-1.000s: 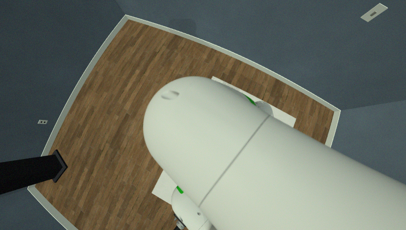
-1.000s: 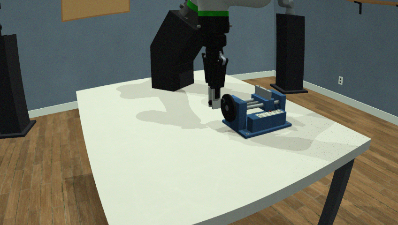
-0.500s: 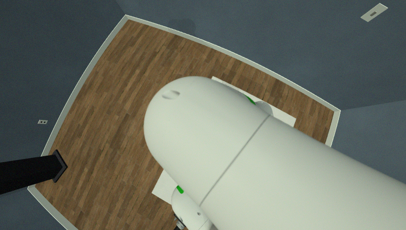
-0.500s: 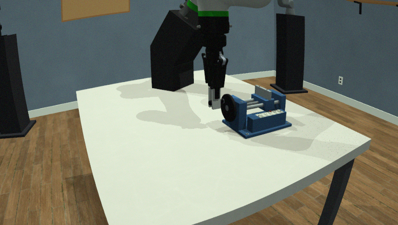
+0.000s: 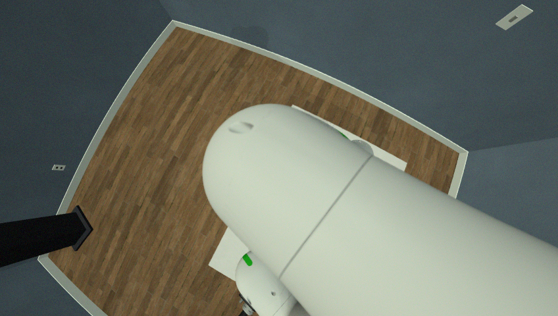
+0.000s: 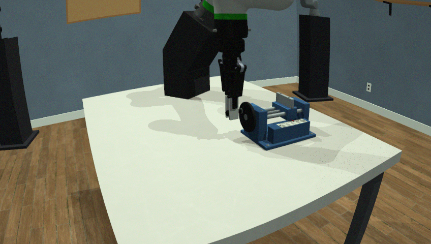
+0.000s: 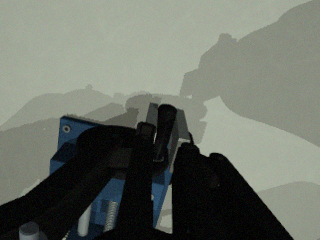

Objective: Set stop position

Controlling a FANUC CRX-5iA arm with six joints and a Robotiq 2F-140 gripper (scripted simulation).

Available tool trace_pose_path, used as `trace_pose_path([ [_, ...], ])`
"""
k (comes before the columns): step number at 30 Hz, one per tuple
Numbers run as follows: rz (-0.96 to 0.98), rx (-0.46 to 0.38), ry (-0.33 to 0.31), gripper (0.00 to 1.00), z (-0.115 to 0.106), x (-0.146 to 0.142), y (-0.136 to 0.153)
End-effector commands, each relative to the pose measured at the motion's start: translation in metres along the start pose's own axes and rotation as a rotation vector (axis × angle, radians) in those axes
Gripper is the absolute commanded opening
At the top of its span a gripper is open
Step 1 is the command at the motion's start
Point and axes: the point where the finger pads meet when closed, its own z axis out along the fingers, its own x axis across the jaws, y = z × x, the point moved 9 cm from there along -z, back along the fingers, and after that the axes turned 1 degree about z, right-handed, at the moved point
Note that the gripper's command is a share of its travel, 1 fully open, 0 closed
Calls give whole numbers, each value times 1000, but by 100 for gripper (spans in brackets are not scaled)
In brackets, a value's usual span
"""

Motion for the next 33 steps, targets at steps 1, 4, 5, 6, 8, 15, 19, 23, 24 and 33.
trace_pose_path([
  [1,0,0,0,4,1,0,0],
  [4,0,0,0,4,3,1,0],
  [5,0,0,0,4,4,1,0],
  [6,0,0,0,4,4,1,0],
  [8,0,0,0,4,6,1,0],
  [15,0,0,0,4,12,2,0],
  [19,0,0,0,4,14,2,0],
  [23,0,0,0,4,18,1,0],
  [24,0,0,0,4,19,0,0],
  [33,0,0,0,4,30,-5,0],
])
